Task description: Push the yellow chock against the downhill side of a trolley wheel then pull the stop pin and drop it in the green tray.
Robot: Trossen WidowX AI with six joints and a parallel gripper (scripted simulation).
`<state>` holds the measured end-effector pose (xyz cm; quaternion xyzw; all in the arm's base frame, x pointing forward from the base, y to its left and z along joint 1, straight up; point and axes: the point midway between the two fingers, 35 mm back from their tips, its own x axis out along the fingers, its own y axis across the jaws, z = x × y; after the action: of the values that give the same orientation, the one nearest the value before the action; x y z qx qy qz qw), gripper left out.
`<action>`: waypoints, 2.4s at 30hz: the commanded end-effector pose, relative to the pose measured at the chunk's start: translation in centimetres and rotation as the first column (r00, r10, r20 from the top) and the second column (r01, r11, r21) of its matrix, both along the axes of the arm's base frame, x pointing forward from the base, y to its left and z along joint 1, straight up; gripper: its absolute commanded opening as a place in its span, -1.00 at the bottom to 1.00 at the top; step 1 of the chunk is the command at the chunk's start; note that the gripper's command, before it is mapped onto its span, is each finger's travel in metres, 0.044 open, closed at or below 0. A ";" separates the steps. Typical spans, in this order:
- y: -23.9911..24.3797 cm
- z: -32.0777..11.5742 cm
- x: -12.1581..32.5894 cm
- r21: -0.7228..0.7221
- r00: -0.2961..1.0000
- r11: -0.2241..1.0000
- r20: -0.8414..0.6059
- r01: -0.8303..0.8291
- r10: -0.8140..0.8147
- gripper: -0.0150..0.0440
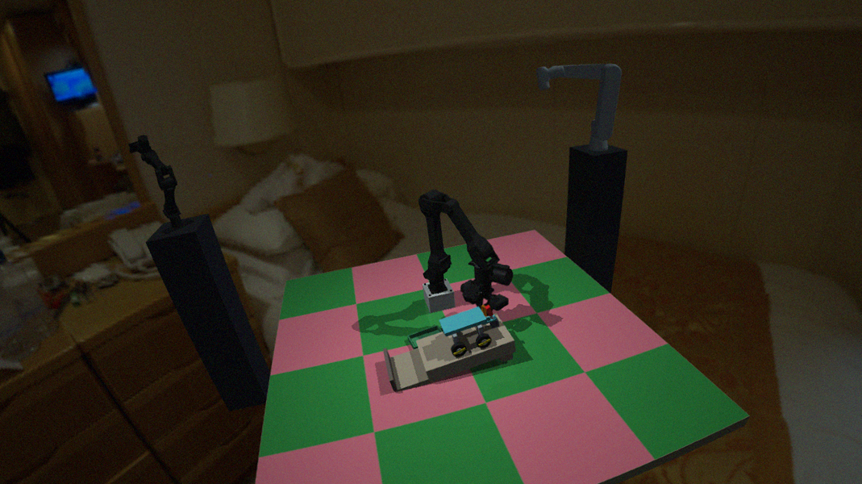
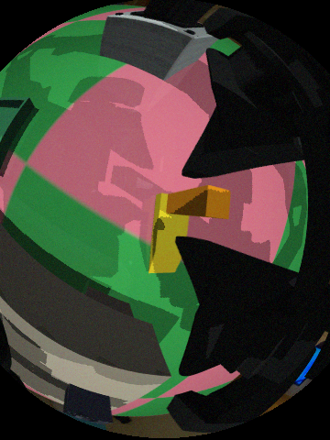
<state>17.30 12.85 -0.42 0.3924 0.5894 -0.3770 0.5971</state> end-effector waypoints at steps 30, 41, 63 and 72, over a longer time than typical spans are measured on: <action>-0.2 4.1 -0.1 0.001 1.000 1.000 -0.005 0.004 -0.004 -0.49; -0.2 7.6 -0.2 0.001 1.000 1.000 -0.005 0.004 -0.004 -0.49; -0.2 13.9 -0.3 0.002 1.000 1.000 -0.005 0.004 -0.004 -0.49; -0.2 14.4 -0.3 0.001 1.000 1.000 -0.004 -0.019 0.019 -0.49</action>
<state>17.04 12.63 13.77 0.3922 0.5894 -0.3781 0.5965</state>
